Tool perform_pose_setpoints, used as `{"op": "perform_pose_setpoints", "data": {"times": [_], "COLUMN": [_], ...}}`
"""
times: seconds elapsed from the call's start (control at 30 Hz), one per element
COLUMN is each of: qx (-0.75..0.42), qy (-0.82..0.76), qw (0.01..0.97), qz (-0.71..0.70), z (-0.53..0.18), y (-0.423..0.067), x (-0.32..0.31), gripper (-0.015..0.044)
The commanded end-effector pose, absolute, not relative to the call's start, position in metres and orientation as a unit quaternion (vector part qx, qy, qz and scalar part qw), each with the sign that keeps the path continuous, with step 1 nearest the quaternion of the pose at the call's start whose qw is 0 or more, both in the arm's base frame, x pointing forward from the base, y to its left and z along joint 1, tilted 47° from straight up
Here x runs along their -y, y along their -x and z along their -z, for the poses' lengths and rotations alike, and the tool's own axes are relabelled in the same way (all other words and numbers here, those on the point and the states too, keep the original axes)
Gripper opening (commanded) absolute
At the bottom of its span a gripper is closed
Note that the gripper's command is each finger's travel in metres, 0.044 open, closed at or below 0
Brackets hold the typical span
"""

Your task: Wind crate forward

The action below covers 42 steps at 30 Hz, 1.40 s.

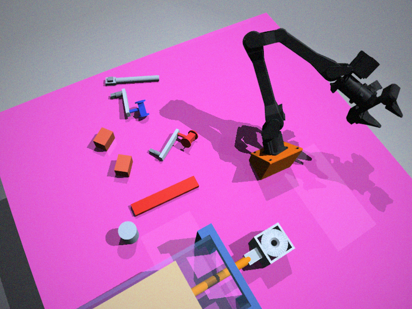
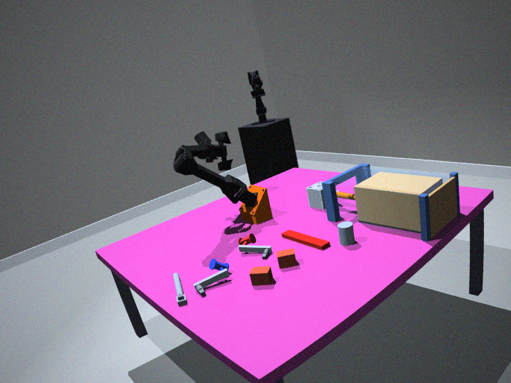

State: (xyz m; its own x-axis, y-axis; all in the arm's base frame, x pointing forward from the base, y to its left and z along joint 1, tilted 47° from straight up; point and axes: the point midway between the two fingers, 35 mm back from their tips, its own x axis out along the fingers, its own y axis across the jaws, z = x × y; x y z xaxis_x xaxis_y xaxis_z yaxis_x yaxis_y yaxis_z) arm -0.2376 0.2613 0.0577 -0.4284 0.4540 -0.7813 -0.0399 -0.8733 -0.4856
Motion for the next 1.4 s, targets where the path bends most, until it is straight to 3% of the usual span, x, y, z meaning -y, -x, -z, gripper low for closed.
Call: {"op": "perform_pose_setpoints", "data": {"times": [0.0,0.17,0.43,0.7,1.07,1.37], "qx": [0.2,0.147,-0.01,-0.148,-0.347,-0.498], "qy": [0.514,0.545,0.603,0.629,0.623,0.579], "qw": [0.152,0.211,0.371,0.497,0.601,0.618], "qz": [-0.82,-0.798,-0.706,-0.579,-0.361,-0.187], "z": [-0.058,-0.055,-0.052,-0.06,-0.079,-0.098], "y": [0.236,0.193,0.057,-0.08,-0.246,-0.316], "x": [-0.262,-0.29,-0.332,-0.325,-0.224,-0.087], "gripper": [0.0426,0.044,0.044,0.044,0.044,0.044]}}
